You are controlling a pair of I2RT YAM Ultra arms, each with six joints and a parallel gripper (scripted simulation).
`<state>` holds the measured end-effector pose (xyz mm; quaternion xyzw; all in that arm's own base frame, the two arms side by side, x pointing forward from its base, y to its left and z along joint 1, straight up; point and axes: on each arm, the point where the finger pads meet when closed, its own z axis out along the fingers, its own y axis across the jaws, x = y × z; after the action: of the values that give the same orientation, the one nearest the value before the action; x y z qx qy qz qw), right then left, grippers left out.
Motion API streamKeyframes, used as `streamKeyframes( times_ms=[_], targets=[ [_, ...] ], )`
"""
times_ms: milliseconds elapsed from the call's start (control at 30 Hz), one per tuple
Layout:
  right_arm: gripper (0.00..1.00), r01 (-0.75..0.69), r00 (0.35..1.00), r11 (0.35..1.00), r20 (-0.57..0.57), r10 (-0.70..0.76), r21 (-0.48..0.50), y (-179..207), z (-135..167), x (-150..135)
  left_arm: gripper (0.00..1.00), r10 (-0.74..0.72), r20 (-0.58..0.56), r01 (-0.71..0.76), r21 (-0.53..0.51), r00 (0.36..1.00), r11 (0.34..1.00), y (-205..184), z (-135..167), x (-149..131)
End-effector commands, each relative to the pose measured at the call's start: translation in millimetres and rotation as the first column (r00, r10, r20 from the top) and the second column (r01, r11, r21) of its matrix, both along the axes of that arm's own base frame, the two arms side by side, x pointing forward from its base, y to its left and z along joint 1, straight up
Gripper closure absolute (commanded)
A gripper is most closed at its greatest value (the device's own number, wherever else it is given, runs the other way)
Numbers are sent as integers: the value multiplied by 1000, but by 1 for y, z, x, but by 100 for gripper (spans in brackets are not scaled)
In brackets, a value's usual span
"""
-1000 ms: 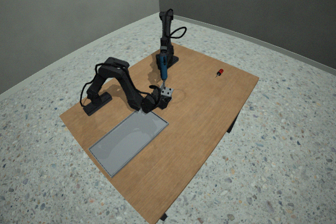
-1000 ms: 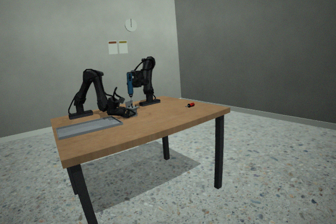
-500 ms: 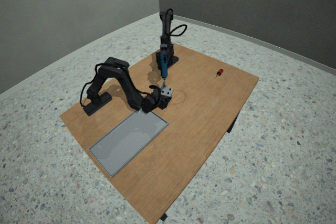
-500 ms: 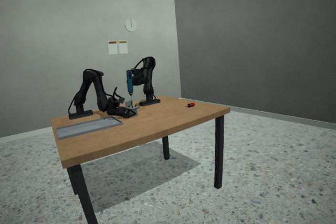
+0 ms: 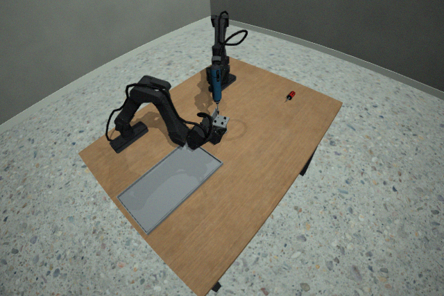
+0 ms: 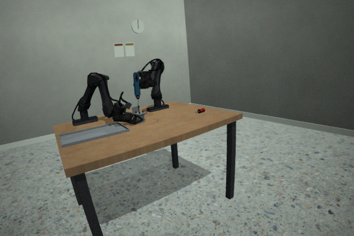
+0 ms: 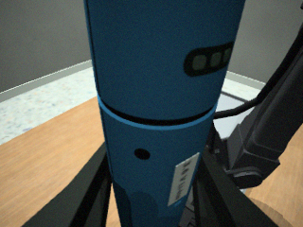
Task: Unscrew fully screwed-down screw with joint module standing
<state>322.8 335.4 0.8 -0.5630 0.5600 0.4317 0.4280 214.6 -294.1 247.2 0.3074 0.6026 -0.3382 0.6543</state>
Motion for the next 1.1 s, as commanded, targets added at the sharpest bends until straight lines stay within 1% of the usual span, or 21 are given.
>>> streamKeyframes(
  times_ms=[0, 467, 867, 1067],
  targets=[
    [41, -1, 1000, 1000, 21, 1, 21, -1, 15, 4, 58, 4, 82, 6, -121, 997, 993, 4, 51, -1],
    [41, -1, 1000, 1000, 21, 1, 21, -1, 15, 4, 58, 3, 74, 5, -110, 997, 994, 4, 48, -1],
    [41, -1, 1000, 1000, 21, 1, 21, -1, 15, 4, 58, 3, 71, 4, -103, 997, 995, 5, 58, -1],
    [41, -1, 1000, 1000, 21, 1, 21, -1, 15, 4, 58, 4, 71, 4, -102, 997, 995, 5, 58, -1]
  ],
)
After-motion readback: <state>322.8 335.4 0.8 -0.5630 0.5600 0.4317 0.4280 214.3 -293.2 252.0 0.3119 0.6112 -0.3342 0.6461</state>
